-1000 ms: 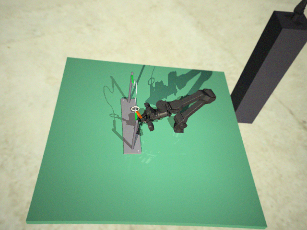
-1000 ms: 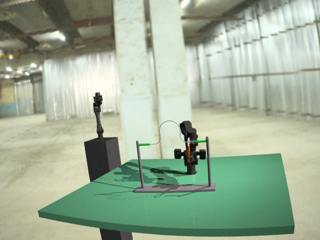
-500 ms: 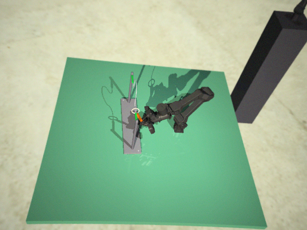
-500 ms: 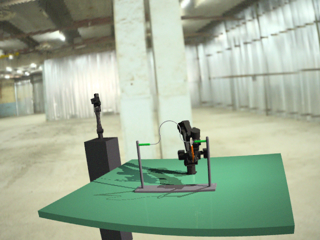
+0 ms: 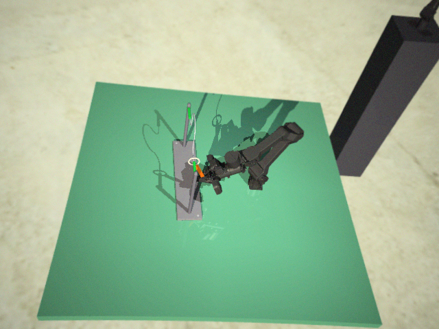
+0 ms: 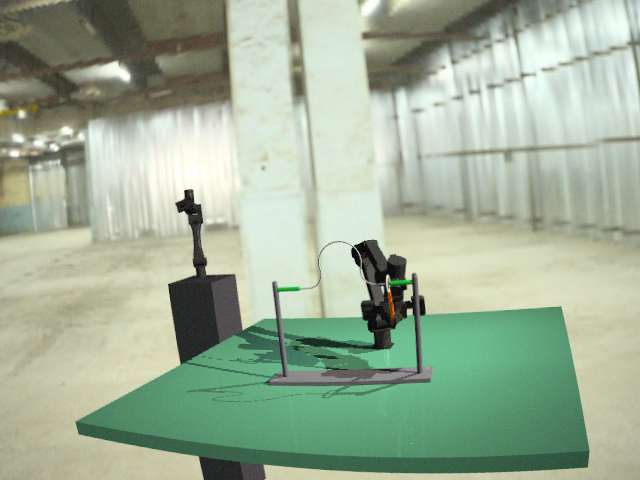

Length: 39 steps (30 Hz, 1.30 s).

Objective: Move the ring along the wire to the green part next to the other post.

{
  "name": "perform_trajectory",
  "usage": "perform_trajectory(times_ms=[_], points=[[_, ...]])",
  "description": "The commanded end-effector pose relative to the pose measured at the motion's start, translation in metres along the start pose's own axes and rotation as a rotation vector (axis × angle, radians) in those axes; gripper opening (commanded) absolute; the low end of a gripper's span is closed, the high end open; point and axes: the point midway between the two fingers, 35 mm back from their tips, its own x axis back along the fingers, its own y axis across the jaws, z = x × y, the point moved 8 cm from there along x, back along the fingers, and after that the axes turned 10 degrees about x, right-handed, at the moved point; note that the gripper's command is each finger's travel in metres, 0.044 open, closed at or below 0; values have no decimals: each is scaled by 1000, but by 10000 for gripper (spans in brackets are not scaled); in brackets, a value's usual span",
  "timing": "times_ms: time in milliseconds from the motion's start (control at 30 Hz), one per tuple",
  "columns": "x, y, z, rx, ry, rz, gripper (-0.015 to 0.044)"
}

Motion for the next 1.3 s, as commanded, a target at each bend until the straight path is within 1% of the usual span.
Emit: perform_trajectory(times_ms=[0, 633, 1000, 1267], points=[[-1, 4, -1, -7, -2, 3, -150], [-2, 21, -4, -9, -5, -7, -150], [-7, 23, 8, -9, -5, -7, -150], [-7, 23, 8, -9, -5, -7, -150]])
